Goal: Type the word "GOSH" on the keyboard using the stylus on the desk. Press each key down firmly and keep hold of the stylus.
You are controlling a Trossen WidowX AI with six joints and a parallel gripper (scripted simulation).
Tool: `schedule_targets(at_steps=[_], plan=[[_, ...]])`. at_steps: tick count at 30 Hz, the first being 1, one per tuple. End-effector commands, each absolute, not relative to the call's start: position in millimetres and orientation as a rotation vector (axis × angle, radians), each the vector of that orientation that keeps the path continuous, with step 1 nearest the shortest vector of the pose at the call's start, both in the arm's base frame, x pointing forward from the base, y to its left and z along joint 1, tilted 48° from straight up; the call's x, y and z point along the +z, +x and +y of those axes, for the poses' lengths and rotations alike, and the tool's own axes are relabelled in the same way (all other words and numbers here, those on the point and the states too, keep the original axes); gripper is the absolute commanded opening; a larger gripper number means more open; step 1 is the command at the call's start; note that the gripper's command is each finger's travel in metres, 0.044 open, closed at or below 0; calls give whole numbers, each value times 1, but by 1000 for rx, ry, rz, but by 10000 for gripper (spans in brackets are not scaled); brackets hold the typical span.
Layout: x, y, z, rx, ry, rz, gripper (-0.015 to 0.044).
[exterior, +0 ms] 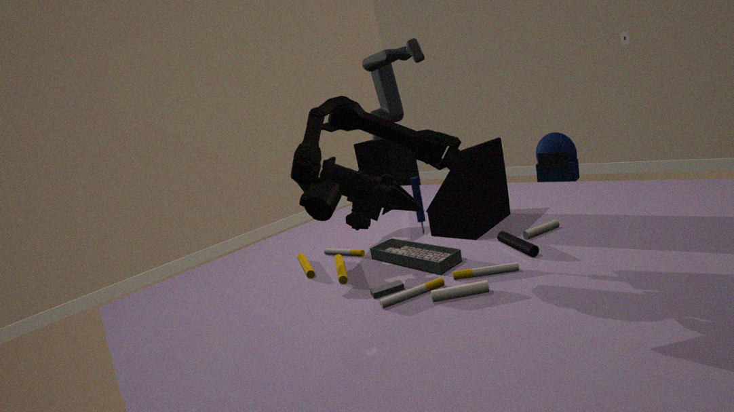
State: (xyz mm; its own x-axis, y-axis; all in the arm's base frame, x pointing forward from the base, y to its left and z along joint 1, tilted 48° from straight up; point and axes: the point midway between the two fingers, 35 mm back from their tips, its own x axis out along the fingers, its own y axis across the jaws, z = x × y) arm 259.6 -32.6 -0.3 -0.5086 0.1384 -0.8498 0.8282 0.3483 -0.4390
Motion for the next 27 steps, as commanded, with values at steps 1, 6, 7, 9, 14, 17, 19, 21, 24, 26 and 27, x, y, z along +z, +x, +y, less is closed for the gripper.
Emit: schedule_targets(at_steps=[1, 6, 7, 9, 14, 17, 19, 21, 24, 26, 27], plan=[[10, 255, -39, -1201, 920, 1826, 0], [21, 249, -45, -1204, 1000, 1759, 0], [23, 248, -46, -1204, 1015, 1745, 0], [27, 245, -49, -1205, 1046, 1717, 0], [30, 243, -50, -1205, 1068, 1697, 0], [30, 243, -50, -1205, 1068, 1697, 0], [30, 243, -50, -1205, 1068, 1697, 0], [30, 243, -50, -1205, 1068, 1697, 0], [28, 243, -53, -1205, 1068, 1697, 0], [24, 243, -57, -1206, 1068, 1697, 0], [23, 243, -59, -1206, 1068, 1697, 0]])
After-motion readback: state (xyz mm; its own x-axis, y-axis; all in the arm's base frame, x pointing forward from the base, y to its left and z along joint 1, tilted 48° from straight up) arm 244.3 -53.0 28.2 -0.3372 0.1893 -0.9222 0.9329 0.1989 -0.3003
